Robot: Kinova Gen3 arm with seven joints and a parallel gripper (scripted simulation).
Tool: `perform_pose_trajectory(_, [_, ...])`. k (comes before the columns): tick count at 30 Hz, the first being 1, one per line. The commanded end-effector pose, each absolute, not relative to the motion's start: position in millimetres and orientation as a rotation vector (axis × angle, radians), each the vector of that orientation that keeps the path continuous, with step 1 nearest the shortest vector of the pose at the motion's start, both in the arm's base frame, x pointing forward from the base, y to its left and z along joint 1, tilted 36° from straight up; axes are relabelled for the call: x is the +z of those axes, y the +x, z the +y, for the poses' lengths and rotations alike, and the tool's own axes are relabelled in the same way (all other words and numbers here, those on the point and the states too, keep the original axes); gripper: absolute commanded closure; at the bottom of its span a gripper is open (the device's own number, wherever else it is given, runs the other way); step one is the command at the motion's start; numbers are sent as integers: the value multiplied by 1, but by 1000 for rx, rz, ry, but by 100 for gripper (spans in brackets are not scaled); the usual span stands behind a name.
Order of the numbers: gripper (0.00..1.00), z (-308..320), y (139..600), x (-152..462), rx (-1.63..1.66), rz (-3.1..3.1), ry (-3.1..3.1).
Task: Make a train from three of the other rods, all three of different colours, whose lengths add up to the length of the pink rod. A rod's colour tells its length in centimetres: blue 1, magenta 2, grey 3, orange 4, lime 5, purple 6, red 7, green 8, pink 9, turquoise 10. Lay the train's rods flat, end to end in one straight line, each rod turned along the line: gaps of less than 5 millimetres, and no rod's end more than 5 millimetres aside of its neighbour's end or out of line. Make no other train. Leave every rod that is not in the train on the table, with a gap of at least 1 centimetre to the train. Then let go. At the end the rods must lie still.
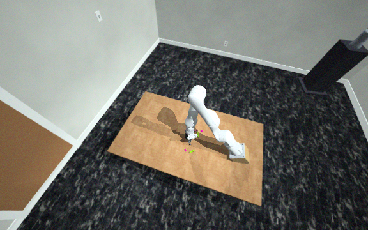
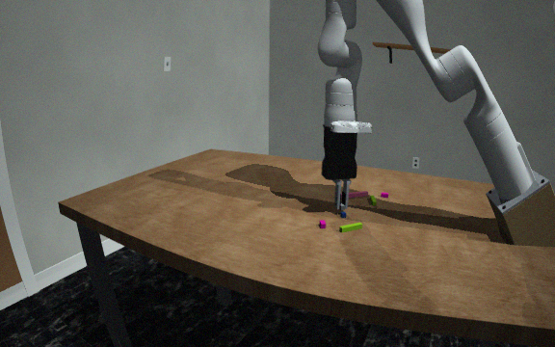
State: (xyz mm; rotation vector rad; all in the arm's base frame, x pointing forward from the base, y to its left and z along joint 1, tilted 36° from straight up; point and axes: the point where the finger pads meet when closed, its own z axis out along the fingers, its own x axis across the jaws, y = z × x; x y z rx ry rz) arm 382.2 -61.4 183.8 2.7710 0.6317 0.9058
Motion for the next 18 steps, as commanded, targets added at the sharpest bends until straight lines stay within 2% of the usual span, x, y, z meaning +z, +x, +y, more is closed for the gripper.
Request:
perform_pose_trajectory(1, [76,-57,383,183,909,646,2771])
perform_pose_trajectory(18, [76,-58,389,175,908,646,2771])
